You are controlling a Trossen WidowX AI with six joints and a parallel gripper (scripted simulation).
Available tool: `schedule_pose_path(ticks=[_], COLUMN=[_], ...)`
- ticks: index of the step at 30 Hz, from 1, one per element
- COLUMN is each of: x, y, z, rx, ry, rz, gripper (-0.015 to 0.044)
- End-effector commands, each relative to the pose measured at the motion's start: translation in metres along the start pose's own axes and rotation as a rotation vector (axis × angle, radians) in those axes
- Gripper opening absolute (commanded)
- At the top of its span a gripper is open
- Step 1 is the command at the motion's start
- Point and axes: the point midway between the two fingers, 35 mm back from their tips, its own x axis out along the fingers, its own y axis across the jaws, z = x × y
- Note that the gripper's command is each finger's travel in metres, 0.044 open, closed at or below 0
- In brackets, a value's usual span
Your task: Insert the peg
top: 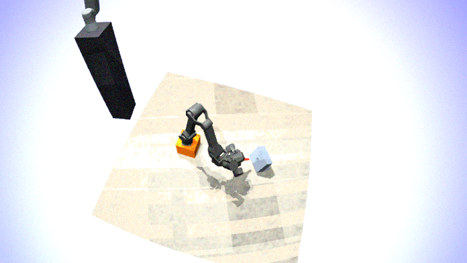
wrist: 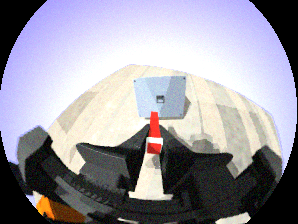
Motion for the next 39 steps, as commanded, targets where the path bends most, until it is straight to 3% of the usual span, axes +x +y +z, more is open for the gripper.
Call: schedule_pose_path(ticks=[1,39], x=[-0.004,0.02], y=[-0.002,-0.011], z=[-0.001,0.005], rx=[-0.029,-0.127], ry=[-0.026,-0.112], rz=[-0.002,-0.03], gripper=[0.0,0.0])
